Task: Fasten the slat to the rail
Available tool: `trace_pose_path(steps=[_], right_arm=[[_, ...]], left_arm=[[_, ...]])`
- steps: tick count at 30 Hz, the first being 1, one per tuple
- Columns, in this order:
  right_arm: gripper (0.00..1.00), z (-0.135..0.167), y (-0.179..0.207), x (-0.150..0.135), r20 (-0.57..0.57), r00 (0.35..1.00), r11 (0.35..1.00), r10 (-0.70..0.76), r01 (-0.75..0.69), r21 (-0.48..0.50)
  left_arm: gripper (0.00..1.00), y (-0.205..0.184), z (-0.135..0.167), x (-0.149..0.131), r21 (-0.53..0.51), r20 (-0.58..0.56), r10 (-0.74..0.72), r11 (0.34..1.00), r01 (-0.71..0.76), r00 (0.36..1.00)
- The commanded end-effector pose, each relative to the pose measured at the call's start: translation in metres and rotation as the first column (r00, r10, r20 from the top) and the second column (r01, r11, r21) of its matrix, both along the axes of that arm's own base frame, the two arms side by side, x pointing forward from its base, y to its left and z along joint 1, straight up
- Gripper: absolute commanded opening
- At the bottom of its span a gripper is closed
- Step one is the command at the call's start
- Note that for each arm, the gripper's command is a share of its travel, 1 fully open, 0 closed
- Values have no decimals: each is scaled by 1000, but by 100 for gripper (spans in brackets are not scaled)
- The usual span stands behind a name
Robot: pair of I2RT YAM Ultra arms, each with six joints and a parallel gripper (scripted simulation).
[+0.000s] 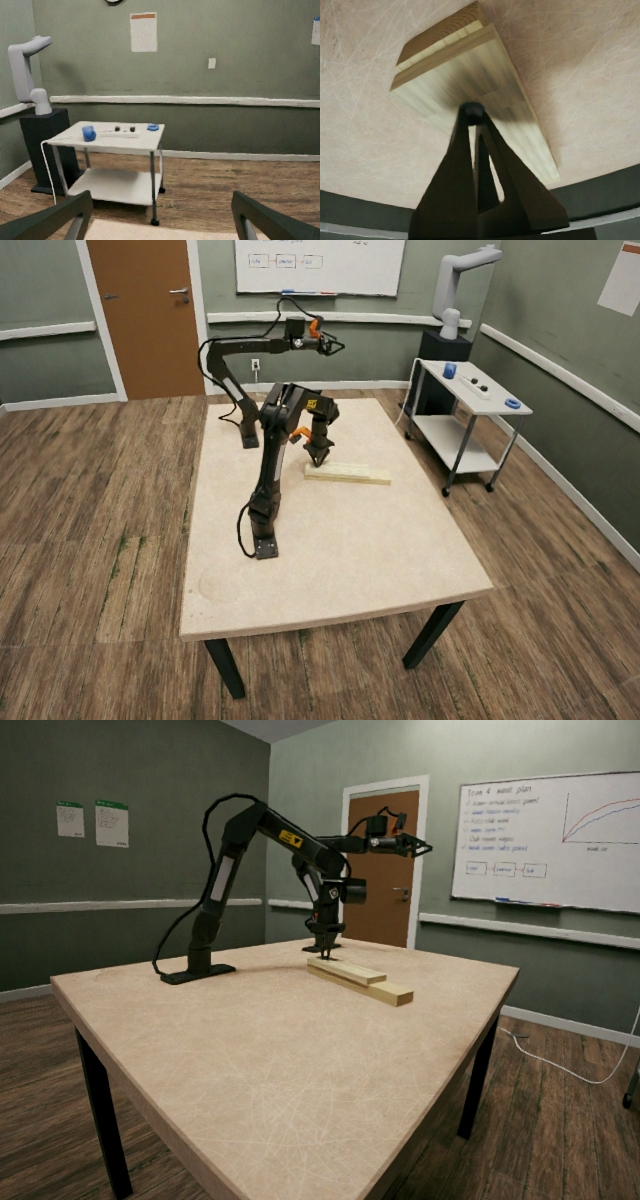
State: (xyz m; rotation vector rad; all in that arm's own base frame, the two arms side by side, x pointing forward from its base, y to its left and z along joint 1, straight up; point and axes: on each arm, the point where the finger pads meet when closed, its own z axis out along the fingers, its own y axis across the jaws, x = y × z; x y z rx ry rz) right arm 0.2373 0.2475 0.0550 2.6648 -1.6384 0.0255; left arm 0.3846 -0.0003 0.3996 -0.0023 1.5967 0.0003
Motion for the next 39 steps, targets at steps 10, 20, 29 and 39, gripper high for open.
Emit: trace_pose_path(steps=[10, 20, 29, 39], right_arm=[[11, 3, -1, -4, -14, 998, 998, -64, 64, 0], [11, 3, -2, -5, -8, 893, 892, -451, 451, 9], [11, 3, -2, -4, -6, 733, 733, -680, 680, 11], [11, 3, -3, -3, 0, 446, 446, -895, 895, 16]], left_arm=[[100, 0, 5, -1, 0, 14, 0, 1000, 0, 1000], [100, 0, 5, -1, 0, 14, 0, 1000, 0, 1000], [100, 0, 5, -1, 0, 14, 0, 1000, 0, 1000], [100, 0, 5, -1, 0, 14, 0, 1000, 0, 1000]])
